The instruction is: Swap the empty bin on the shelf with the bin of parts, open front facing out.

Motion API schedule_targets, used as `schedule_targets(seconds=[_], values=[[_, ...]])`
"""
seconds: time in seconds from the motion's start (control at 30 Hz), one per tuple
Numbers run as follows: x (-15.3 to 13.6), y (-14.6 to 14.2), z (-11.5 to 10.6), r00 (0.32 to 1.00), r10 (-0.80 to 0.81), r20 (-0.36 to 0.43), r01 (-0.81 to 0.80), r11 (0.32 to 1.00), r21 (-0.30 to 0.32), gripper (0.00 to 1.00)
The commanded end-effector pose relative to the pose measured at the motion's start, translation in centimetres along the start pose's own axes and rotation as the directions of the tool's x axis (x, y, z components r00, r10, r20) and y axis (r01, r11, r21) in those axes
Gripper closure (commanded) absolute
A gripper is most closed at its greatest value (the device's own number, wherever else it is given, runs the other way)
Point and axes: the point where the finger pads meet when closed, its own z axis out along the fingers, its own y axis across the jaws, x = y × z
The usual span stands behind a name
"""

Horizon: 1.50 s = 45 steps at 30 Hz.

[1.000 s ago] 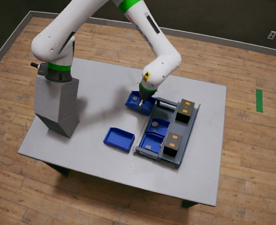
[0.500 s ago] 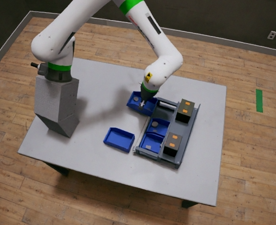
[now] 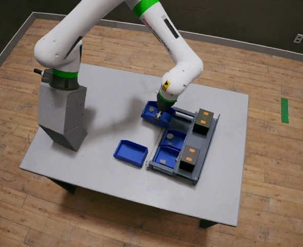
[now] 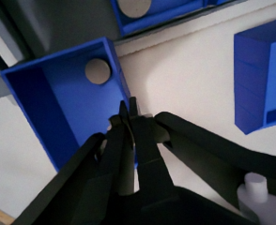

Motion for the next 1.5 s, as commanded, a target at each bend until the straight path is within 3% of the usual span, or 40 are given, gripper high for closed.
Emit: schedule_targets(seconds=[0.0,1.47], values=[[0.3,0.0,-0.2,1.0,0.0,-0.001,0.0,1.0,0.0,0.9],[4.7,0.0,-1.1,1.0,0.0,-0.001,0.0,1.0,0.0,0.9]])
